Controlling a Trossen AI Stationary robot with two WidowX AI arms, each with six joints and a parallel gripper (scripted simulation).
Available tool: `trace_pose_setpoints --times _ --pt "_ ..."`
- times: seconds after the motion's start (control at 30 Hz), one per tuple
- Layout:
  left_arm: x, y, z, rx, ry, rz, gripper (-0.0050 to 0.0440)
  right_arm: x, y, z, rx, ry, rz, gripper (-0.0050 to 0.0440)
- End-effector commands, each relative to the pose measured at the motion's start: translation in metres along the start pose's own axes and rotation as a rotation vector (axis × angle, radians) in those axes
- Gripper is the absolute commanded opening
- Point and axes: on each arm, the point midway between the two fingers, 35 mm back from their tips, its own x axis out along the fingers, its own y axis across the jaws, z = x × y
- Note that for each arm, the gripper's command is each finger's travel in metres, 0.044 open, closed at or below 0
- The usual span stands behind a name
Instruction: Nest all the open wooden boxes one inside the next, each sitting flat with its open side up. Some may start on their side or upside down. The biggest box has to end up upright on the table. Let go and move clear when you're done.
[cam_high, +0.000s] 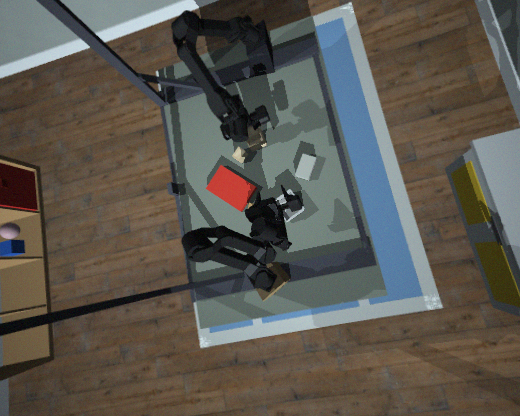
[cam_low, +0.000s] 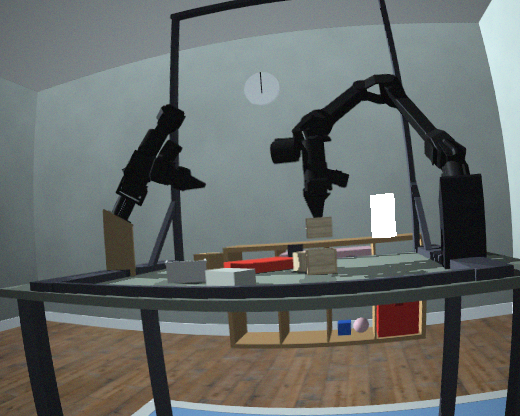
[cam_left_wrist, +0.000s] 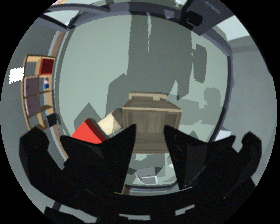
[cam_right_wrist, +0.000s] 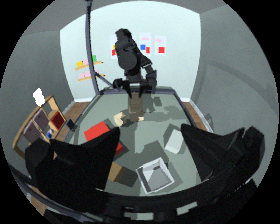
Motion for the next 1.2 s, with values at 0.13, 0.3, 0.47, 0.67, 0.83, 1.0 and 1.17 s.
trace_pose_setpoints --times 0.13,0.3,0.47,0.67,0.83,1.0,1.17 --pt "0.015 0.001 0.001 -0.001 0.003 0.005 0.0250 0.000 0.001 0.003 -0.010 -0.006 0.003 0.0400" --pt "0.017 0.004 -0.003 0.010 0.022 0.008 0.0250 0.000 0.001 0.003 -0.010 -0.006 0.003 0.0400" --pt "0.019 0.003 -0.001 0.006 0.015 0.008 0.0250 0.000 0.001 0.003 -0.010 -0.006 0.003 0.0400" --pt "0.025 0.000 0.001 -0.001 0.004 0.003 0.0250 0.000 0.001 0.003 -0.010 -0.006 0.003 0.0400" --pt "0.027 0.003 -0.002 0.003 0.011 0.005 0.0250 0.000 0.001 0.003 -0.010 -0.006 0.003 0.0400" --pt "0.029 0.004 -0.003 0.004 0.013 0.005 0.0250 0.000 0.001 0.003 -0.010 -0.006 0.003 0.0400" --pt "0.036 0.002 0.000 -0.001 0.003 0.003 0.0250 0.000 0.001 0.003 -0.010 -0.006 0.003 0.0400"
